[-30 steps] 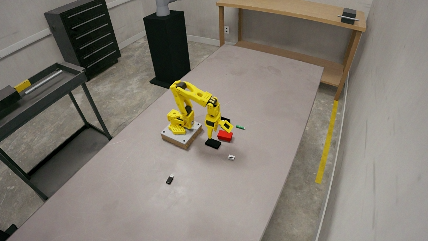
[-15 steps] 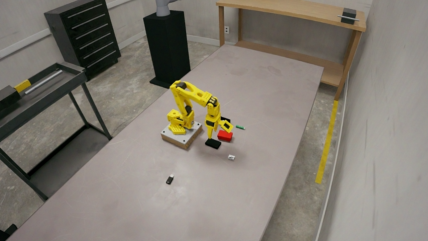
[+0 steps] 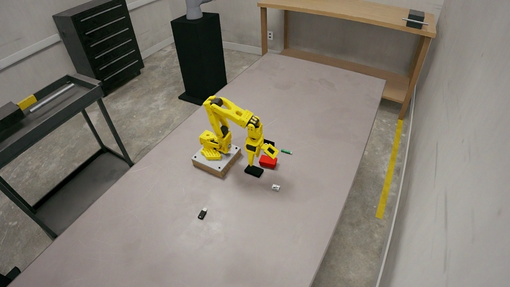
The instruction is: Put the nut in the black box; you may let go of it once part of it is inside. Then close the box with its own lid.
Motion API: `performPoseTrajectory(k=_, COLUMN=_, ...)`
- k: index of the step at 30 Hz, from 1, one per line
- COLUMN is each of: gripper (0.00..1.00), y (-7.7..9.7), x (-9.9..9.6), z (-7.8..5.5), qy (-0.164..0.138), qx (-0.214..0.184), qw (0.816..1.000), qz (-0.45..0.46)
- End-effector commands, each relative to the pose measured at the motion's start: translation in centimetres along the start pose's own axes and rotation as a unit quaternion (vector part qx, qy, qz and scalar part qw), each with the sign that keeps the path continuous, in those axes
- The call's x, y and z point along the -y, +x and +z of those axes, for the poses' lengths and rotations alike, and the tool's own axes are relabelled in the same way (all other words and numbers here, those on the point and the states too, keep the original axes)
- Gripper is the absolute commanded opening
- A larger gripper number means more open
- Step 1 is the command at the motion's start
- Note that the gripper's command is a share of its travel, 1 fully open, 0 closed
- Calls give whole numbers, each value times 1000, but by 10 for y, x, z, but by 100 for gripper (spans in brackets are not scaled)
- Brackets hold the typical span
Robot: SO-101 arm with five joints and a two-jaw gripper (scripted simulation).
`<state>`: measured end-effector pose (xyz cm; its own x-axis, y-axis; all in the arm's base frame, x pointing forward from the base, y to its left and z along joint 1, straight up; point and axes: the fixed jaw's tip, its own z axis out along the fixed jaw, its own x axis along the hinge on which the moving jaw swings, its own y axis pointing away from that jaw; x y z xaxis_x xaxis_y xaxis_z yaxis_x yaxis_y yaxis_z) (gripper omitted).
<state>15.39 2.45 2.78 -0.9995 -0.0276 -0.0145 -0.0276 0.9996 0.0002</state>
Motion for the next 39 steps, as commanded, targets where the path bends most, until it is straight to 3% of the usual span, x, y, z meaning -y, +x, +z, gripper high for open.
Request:
performPoseTrajectory(k=1, gripper=28, y=1, x=1, z=8, qy=0, qx=-5, qw=1000, qz=7)
performPoseTrajectory(k=4, gripper=28, y=0, x=1, z=10, qy=0, qx=-5, qw=1000, qz=7)
performPoseTrajectory(k=19, gripper=28, y=1, x=1, z=44, qy=0, qx=-5, qw=1000, qz=7)
performPoseTrajectory(k=29, gripper=28, y=3, x=2, z=54, qy=0, qx=-5, qw=1000, qz=7)
performPoseTrajectory(k=39, gripper=28, y=3, x=2, z=55, qy=0, qx=-5, qw=1000, qz=7)
